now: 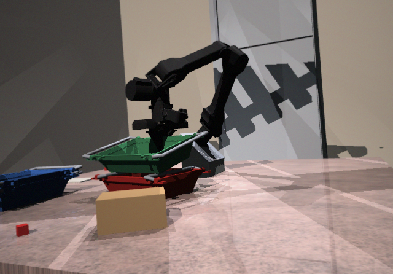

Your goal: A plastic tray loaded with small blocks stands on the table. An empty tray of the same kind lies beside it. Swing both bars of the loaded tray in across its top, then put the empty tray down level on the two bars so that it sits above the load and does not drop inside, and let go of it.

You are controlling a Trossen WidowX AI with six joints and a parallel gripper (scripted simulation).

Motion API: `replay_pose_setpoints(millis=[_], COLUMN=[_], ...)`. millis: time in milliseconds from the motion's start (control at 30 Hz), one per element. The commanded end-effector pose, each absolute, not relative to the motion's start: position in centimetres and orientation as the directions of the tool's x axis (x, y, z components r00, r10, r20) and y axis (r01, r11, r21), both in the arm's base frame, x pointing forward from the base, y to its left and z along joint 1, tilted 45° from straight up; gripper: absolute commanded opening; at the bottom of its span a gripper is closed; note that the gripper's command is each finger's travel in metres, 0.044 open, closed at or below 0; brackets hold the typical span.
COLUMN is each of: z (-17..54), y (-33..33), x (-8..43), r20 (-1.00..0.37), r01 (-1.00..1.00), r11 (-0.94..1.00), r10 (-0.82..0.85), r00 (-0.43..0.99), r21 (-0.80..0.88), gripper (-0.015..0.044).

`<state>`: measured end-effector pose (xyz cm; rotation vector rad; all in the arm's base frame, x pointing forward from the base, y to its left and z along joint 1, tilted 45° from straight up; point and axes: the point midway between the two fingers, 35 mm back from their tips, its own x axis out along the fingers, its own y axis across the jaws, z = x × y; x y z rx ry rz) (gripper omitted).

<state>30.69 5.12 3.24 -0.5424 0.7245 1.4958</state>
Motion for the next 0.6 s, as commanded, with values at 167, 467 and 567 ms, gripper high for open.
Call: replay_pose_setpoints(millis=[167, 467, 567], z=[3.1, 2.6, 2.6], y=[5.4, 6.3, 6.3], x=[30.5, 29.9, 29.9], r20=[-0.719, -0.716, -0.716], r01=[-0.993, -0.992, -0.992], r11=[0.022, 0.01, 0.01], r10=[0.692, 0.693, 0.693], r00=[-0.069, -0.085, -0.085], r21=[0.116, 0.128, 0.128], gripper=[0.0, 0.0, 0.0])
